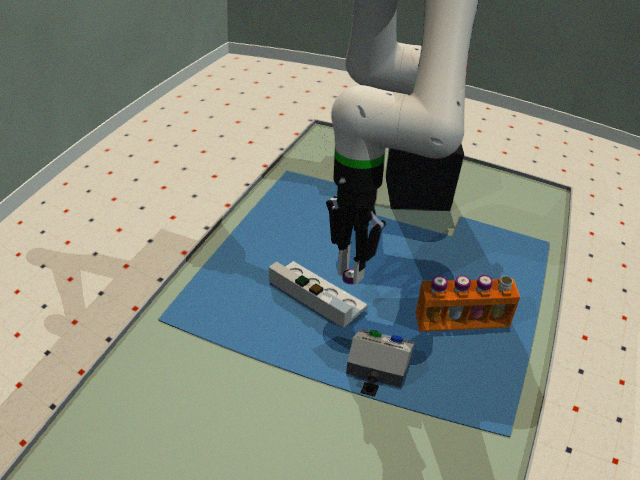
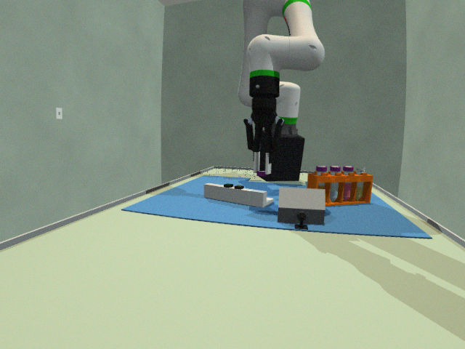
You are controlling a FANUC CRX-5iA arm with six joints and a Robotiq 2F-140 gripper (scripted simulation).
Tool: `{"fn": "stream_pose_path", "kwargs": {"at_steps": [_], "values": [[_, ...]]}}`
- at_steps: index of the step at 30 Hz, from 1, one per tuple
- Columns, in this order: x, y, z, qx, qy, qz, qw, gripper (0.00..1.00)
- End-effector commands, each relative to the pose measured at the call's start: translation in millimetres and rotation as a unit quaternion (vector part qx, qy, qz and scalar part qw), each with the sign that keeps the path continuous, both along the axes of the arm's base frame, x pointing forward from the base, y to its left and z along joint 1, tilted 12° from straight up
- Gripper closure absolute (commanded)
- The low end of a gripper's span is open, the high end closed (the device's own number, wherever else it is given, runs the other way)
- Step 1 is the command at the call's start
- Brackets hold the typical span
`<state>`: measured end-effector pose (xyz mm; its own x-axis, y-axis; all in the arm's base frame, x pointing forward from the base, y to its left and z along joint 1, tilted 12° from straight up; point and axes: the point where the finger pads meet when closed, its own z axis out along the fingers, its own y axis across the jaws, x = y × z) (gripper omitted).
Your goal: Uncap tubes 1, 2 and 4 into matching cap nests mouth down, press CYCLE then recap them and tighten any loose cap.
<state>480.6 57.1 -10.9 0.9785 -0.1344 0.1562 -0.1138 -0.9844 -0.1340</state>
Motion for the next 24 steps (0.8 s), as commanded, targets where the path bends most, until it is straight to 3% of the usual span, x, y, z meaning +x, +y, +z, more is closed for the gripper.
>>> {"fn": "stream_pose_path", "kwargs": {"at_steps": [1, 5, 13, 24], "values": [[4.6, 2.4, -19.6, 0.0, 0.0, 0.0, 1.0, 1.0], [6.6, 3.5, -29.4, 0.0, 0.0, 0.0, 1.0, 1.0], [13.4, 7.8, -66.5, 0.0, 0.0, 0.0, 1.0, 1.0], [13.4, 7.8, -66.5, 0.0, 0.0, 0.0, 1.0, 1.0]]}}
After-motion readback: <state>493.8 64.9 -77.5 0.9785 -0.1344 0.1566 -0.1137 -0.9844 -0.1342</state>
